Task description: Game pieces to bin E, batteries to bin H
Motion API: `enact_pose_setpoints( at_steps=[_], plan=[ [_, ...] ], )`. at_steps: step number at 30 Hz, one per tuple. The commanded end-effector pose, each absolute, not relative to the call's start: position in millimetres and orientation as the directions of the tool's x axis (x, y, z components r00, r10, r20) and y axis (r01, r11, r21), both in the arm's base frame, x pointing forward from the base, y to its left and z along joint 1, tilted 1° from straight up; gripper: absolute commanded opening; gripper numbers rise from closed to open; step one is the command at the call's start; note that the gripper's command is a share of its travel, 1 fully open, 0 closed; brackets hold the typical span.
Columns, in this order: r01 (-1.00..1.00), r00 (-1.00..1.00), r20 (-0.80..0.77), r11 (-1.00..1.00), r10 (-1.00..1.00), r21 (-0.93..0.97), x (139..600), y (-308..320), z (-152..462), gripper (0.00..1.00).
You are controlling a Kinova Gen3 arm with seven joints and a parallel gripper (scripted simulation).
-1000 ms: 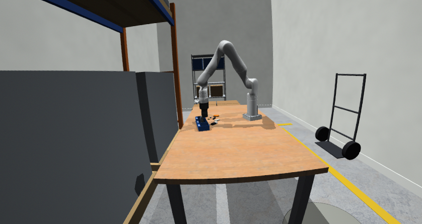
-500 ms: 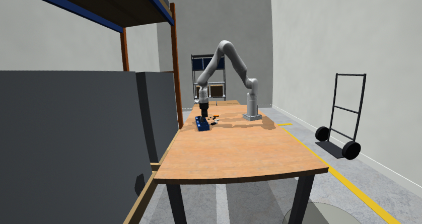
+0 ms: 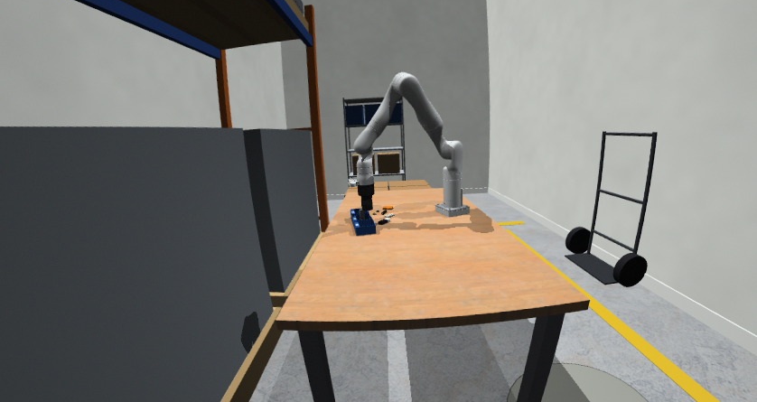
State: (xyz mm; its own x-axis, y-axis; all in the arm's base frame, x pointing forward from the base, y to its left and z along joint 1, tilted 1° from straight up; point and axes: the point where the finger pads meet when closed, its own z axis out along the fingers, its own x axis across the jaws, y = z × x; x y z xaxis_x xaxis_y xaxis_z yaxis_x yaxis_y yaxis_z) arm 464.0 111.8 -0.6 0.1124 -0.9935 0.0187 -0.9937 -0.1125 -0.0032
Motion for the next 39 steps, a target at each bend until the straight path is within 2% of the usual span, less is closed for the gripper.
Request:
enact_pose_setpoints(
  at_steps=[1, 31, 39],
  plan=[
    [-0.994, 0.112, 0.018, -0.112, -0.994, -0.005, 464.6, 112.0, 0.2, 0.31],
    [-0.994, 0.112, 0.018, -0.112, -0.994, -0.005, 464.3, 112.5, 33.5, 0.31],
    [-0.994, 0.112, 0.018, -0.112, -0.994, -0.005, 464.1, 113.0, 59.5, 0.31]
  ],
)
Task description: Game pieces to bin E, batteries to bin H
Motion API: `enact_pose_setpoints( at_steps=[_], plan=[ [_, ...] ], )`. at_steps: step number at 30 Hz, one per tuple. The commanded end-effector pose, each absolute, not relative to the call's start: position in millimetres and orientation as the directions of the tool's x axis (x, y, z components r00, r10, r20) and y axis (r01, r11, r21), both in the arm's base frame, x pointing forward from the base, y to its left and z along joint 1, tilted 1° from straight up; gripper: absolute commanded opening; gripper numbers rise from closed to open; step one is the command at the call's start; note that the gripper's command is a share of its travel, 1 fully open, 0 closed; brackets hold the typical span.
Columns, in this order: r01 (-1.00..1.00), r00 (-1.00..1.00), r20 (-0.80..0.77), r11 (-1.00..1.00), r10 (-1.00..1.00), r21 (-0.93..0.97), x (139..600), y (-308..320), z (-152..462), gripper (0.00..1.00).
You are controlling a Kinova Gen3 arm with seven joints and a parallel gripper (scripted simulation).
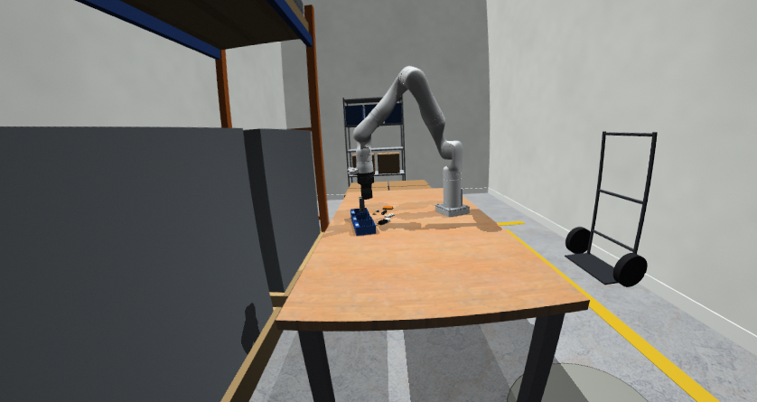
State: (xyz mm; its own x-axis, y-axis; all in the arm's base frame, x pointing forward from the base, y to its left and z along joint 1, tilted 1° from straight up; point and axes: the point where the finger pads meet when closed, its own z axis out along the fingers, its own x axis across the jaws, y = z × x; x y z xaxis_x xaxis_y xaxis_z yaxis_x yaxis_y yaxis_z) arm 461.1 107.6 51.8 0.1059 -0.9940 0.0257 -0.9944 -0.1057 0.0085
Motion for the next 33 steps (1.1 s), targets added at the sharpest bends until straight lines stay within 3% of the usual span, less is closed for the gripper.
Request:
enact_pose_setpoints(
  at_steps=[1, 9, 24, 33],
  plan=[
    [-0.994, 0.112, 0.018, -0.112, -0.994, -0.005, 464.1, 113.0, 59.5, 0.31],
    [-0.994, 0.112, 0.018, -0.112, -0.994, -0.005, 462.7, 122.9, 59.3, 0.31],
    [-0.994, 0.112, 0.018, -0.112, -0.994, -0.005, 451.8, 196.1, 58.0, 0.31],
    [-0.994, 0.112, 0.018, -0.112, -0.994, -0.005, 451.8, 196.0, 50.0, 0.31]
  ],
)
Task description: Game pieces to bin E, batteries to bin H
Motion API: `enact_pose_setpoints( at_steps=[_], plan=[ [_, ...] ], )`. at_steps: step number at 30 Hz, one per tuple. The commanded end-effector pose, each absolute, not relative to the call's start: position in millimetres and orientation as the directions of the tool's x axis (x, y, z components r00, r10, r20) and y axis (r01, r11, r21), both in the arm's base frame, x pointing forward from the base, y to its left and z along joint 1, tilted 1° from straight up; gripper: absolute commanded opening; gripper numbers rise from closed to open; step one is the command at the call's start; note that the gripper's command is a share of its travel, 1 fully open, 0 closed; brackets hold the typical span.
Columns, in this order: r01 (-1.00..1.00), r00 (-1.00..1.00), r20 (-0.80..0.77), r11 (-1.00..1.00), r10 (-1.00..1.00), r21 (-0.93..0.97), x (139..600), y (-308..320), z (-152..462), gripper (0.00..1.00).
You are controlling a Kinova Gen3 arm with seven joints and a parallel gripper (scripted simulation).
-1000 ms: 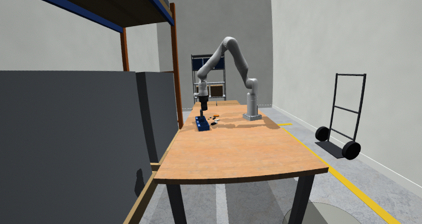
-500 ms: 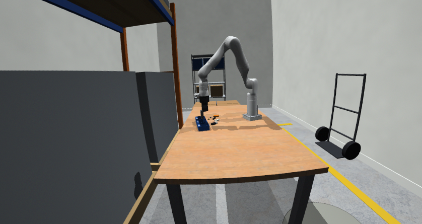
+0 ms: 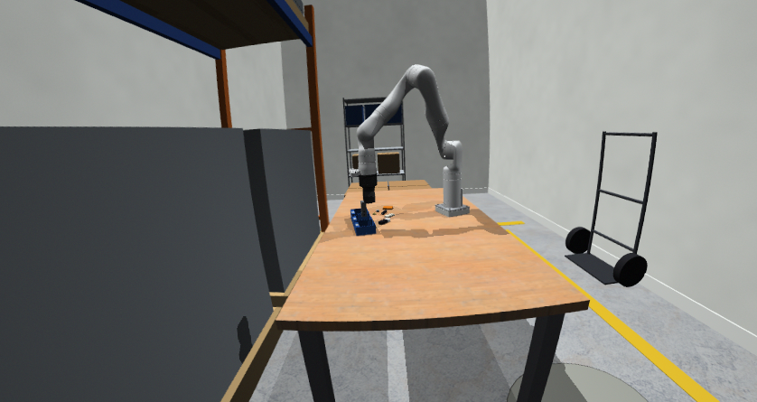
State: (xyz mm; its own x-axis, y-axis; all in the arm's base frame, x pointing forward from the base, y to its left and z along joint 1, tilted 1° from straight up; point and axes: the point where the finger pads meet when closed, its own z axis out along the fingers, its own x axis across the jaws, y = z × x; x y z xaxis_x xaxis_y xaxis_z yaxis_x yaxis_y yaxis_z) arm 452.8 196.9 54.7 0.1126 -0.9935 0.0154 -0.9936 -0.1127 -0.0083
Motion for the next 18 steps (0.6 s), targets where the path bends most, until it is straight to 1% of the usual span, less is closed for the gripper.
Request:
enact_pose_setpoints(
  at_steps=[1, 18],
  plan=[
    [-0.994, 0.112, 0.018, -0.112, -0.994, -0.005, 451.9, 196.0, 47.3, 0.31],
    [-0.994, 0.112, 0.018, -0.112, -0.994, -0.005, 452.1, 195.3, 7.4, 0.31]
  ],
)
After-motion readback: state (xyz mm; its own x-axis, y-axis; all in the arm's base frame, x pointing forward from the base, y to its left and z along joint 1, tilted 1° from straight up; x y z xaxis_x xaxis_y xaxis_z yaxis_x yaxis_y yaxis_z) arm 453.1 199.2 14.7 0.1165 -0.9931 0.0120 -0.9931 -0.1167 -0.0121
